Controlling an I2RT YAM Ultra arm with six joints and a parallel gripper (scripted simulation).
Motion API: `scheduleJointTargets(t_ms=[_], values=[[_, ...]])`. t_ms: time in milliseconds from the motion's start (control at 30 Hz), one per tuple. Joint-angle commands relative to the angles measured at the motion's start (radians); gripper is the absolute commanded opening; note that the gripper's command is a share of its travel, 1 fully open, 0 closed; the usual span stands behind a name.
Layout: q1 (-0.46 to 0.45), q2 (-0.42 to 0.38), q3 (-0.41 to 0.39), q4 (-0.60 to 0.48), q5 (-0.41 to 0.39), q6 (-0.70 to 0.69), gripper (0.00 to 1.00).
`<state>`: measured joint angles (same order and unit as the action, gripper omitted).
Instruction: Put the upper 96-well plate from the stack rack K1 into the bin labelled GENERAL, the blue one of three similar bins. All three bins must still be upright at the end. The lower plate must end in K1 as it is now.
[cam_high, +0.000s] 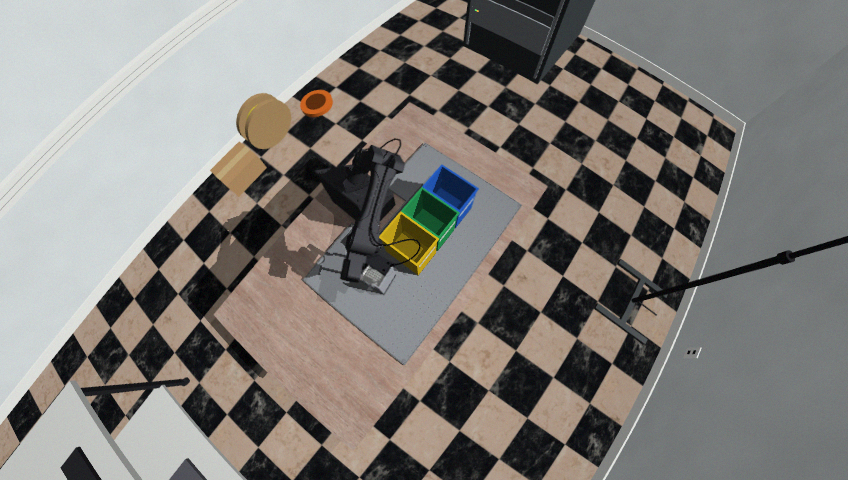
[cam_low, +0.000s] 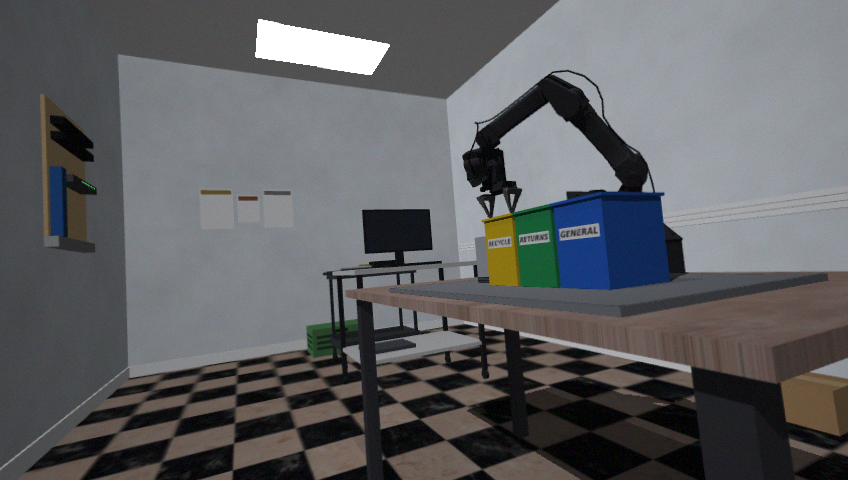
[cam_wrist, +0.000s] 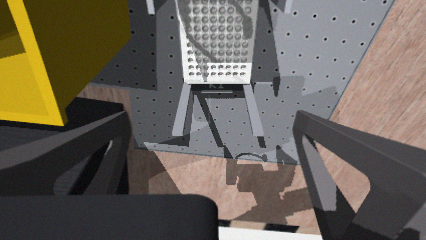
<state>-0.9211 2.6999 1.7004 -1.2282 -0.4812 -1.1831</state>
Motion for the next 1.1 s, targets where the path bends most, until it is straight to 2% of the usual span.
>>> scheduleJointTargets(t_ms=[0, 1067], values=[[0.002, 0.013, -0.026, 0.041, -0.020, 0.015, 1.00], [0.064, 0.041, -0.148, 0.218, -0.054, 0.069, 1.00]])
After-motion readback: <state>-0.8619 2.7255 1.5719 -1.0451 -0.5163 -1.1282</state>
